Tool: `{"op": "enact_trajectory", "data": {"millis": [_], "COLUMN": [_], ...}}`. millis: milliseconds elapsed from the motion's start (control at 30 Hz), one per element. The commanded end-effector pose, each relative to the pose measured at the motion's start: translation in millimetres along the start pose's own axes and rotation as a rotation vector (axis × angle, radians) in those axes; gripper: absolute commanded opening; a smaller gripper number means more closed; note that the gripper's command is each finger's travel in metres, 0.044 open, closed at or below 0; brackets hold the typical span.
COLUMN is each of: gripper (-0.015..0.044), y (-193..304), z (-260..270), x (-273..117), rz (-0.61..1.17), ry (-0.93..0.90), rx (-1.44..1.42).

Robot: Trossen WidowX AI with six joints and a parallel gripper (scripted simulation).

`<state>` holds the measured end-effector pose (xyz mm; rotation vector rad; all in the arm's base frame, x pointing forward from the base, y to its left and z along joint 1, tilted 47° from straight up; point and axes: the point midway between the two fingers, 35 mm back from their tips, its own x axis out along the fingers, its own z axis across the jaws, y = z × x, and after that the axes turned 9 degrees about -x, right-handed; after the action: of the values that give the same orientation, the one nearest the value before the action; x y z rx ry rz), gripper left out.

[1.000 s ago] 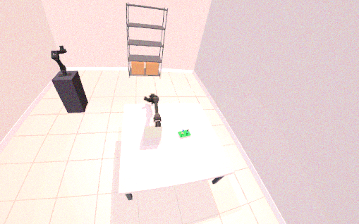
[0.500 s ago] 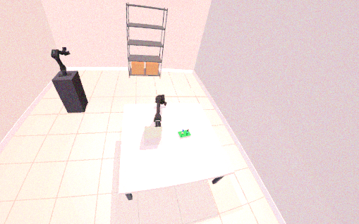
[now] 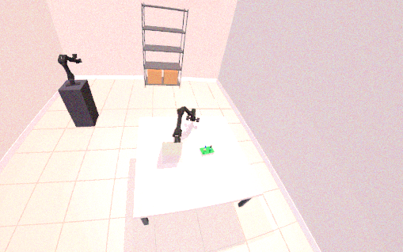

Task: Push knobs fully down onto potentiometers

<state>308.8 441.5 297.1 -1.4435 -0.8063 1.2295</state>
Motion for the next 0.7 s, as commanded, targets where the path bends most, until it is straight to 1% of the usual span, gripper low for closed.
{"op": "enact_trajectory", "data": {"millis": [0,200,367,500,667], "gripper": [0.0,0.0,0.0,0.0,0.0], "y": [35.7,95.0,152.9,198.0,242.4], "z": [-44.8,-109.0,-152.3,-178.1,-195.9], "x": [-12.4,-44.3,-79.1,-112.2,-148.3], "rz": [0.089,0.225,0.346,0.428,0.499], "ry": [0.061,0.143,0.185,0.216,0.254], "rx": [0.027,0.107,0.21,0.315,0.443]}}
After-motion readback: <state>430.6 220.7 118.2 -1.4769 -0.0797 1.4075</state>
